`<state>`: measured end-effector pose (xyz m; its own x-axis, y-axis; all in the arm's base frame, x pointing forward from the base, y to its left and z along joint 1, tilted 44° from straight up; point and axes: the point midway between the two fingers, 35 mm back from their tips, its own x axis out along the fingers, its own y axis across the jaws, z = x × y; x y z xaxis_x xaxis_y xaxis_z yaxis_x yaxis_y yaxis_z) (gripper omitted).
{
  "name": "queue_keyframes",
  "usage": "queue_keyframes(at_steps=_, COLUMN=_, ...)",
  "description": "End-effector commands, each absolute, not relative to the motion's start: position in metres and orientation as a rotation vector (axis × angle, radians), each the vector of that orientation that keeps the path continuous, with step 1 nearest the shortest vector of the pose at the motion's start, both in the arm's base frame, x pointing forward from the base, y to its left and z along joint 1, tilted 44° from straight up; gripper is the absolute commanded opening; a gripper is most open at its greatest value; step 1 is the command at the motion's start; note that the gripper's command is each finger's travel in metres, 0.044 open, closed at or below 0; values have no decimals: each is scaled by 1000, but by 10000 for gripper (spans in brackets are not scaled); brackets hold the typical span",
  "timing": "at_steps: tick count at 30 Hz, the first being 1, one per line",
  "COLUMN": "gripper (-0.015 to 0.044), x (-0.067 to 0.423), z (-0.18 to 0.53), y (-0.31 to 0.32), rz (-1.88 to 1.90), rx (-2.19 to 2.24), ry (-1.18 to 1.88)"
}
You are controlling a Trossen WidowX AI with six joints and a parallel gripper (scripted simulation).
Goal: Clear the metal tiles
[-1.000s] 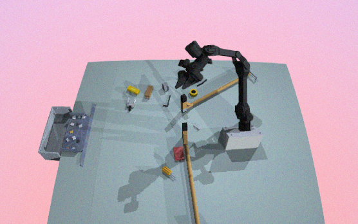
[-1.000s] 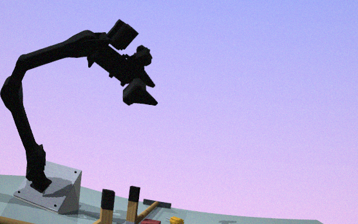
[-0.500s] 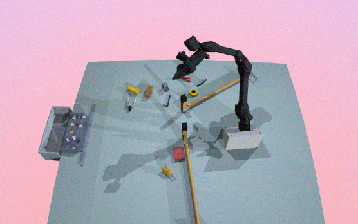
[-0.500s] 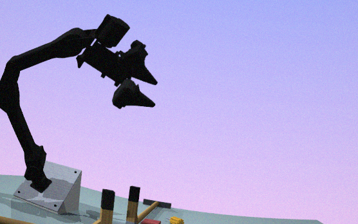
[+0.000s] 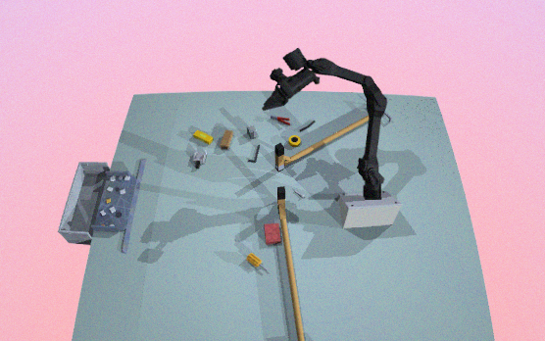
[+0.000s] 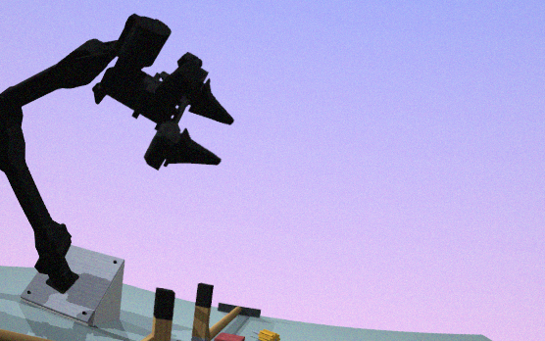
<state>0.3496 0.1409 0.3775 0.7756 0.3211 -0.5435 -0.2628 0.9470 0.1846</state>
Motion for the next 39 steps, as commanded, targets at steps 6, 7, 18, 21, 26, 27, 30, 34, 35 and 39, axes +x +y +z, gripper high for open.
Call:
queue_keyframes(at_steps=6, gripper=440, x=349, z=406, y=101, rz=251, rx=170, ry=527)
queue_keyframes(at_steps=7, gripper=440, x=348, z=409, y=97, rz=244, rx=175, ry=520)
queue_keyframes(at_steps=18, gripper=440, x=340, z=436, y=53, rz=162, rx=231, ry=436)
queue_keyframes(at_steps=21, gripper=440, x=336, z=443, y=42, rz=140, rx=244, ry=412)
queue_keyframes(at_steps=26, gripper=440, x=329, z=455, y=24, rz=103, rx=263, ry=372)
queue_keyframes(at_steps=27, gripper=440, x=327, z=457, y=21, rz=95, rx=266, ry=364)
queue_keyframes(at_steps=30, gripper=440, x=322, z=464, y=10, rz=73, rx=276, ry=339)
queue_keyframes(at_steps=34, gripper=440, x=314, z=473, y=-3, rz=43, rx=286, ry=306)
queue_keyframes(at_steps=35, gripper=440, x=312, z=475, y=-6, rz=36, rx=289, ry=298)
queue_keyframes(at_steps=39, gripper=440, x=303, z=484, y=-18, rz=6, rx=297, ry=265)
